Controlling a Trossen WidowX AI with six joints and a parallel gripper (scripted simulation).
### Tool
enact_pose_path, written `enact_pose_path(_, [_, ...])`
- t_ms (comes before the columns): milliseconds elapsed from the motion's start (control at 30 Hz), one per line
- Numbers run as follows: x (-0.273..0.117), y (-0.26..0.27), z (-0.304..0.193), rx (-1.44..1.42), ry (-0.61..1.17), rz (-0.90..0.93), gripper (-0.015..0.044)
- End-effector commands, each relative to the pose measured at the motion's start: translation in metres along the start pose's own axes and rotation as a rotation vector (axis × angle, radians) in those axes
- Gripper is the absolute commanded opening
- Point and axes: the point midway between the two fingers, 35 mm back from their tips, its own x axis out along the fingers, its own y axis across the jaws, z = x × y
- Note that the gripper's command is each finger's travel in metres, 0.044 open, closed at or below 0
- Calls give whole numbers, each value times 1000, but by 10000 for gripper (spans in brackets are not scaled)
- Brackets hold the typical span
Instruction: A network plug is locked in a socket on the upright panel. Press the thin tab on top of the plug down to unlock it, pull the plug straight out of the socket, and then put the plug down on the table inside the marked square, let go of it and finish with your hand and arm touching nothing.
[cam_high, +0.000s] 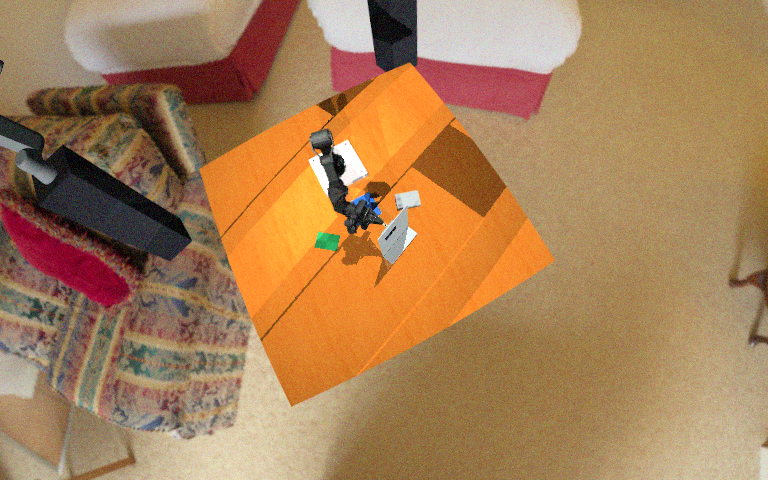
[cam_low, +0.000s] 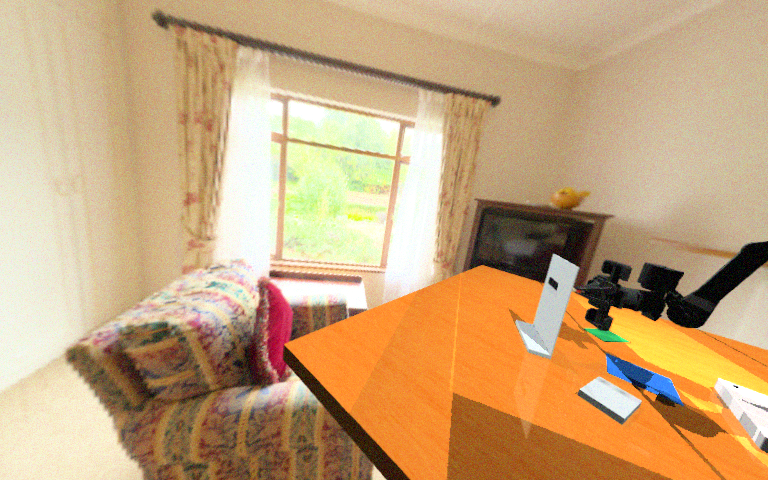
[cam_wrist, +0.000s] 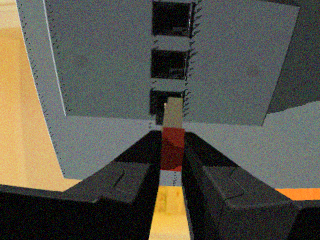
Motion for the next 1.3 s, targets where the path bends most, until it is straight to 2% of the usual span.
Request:
enact_pose_path(0, [-4, -1, -2, 6, 5, -2, 0])
enact_pose_path(1267, [-29, -2, 1, 6, 5, -5, 0])
